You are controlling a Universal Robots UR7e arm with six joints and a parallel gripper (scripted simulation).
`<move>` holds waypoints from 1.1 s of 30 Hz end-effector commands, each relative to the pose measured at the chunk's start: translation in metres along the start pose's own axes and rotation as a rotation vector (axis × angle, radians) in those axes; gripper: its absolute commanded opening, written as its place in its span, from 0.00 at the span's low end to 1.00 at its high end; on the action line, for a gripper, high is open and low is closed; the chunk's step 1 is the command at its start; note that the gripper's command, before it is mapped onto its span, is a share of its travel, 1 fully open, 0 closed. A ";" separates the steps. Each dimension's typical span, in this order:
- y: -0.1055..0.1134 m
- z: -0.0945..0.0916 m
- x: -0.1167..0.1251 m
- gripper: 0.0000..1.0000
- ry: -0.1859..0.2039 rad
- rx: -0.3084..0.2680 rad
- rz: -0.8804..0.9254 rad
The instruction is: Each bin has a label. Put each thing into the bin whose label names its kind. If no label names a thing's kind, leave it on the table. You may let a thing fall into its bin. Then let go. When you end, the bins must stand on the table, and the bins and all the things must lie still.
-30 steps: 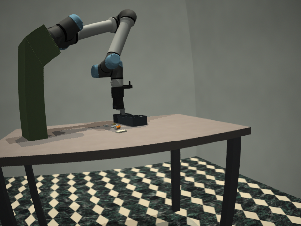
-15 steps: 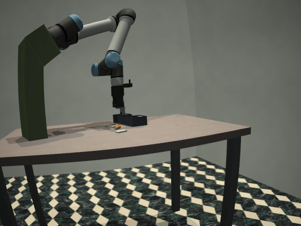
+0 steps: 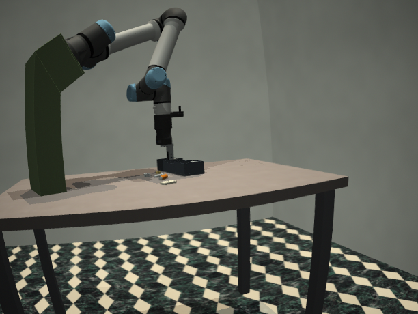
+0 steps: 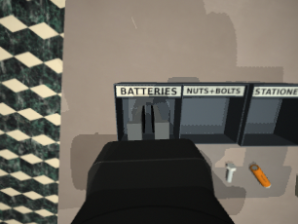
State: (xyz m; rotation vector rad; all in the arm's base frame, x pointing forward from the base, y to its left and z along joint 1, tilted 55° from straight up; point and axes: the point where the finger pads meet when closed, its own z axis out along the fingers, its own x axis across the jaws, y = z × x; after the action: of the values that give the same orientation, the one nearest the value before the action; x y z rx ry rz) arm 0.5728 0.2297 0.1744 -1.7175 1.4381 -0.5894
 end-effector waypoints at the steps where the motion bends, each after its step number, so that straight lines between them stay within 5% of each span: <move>1: 0.000 -0.014 0.000 0.31 0.000 0.001 0.000; 6: 0.000 -0.033 0.000 0.31 0.000 0.001 0.000; 15: 0.000 -0.033 0.000 0.31 0.000 0.001 0.000; 30: 0.000 -0.156 0.000 0.31 0.000 0.001 -0.001; 33: 0.000 -0.159 0.000 0.31 0.000 0.001 -0.001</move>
State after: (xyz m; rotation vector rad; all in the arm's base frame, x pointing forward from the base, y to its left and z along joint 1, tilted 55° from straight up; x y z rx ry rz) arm 0.4698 0.1947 0.2497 -1.7008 1.4330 -0.6086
